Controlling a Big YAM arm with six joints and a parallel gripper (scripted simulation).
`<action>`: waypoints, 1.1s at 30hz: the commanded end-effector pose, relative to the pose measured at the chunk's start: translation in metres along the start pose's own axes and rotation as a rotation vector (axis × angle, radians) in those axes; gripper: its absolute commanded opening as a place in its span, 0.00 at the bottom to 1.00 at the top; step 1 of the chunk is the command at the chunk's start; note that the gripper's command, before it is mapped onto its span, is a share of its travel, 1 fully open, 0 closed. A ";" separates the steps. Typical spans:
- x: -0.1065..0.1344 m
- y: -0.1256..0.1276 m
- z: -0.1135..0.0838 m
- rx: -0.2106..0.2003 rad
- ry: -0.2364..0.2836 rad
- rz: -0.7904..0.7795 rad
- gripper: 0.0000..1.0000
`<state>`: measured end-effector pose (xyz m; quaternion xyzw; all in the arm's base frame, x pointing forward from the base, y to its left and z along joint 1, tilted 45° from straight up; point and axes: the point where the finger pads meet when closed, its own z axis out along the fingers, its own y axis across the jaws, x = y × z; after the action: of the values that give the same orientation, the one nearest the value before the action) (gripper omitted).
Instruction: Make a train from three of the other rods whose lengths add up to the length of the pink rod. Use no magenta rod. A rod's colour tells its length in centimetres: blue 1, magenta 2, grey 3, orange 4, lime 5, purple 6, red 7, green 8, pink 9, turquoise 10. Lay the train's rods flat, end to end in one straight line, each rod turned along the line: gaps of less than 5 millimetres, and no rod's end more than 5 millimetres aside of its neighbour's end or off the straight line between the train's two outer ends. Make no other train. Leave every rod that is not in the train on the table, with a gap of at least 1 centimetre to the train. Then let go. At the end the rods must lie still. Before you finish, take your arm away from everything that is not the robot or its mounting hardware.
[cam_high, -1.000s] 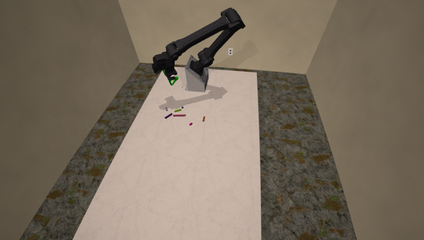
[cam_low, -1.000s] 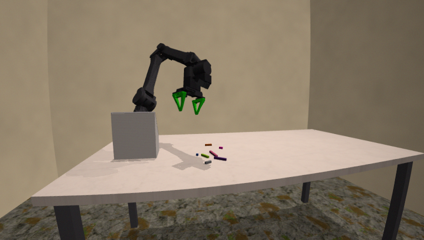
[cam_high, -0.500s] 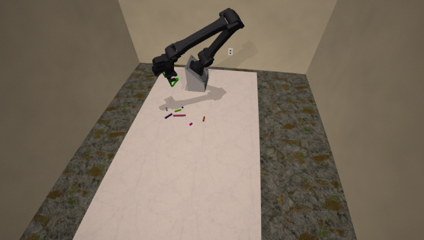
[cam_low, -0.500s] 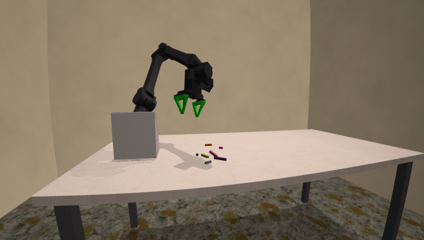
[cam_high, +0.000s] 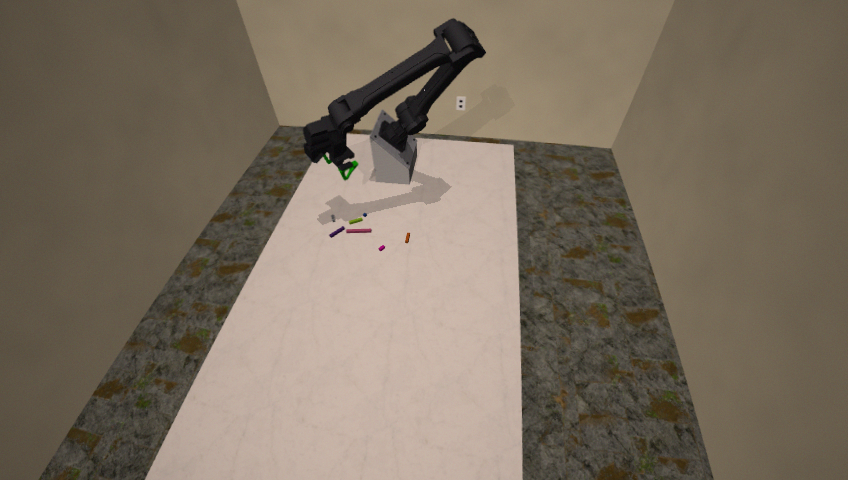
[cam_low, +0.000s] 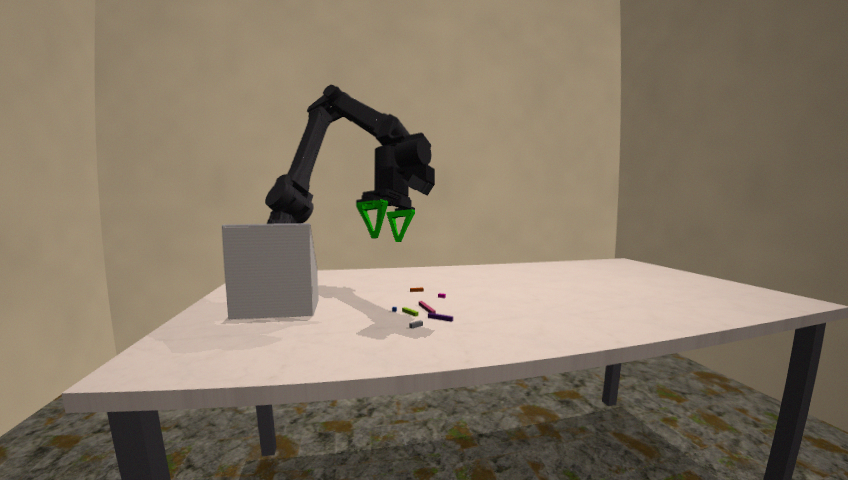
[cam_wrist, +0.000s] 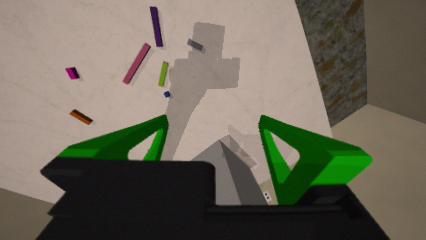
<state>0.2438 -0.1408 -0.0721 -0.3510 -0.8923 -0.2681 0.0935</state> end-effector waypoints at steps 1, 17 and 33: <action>-0.029 0.009 0.003 0.001 -0.032 -0.112 1.00; -0.035 0.025 0.036 -0.059 -0.013 -0.305 1.00; -0.035 0.047 0.085 -0.151 0.005 -0.581 1.00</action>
<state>0.2800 -0.0804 -0.1277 -0.1392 -0.9252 -0.3522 0.0239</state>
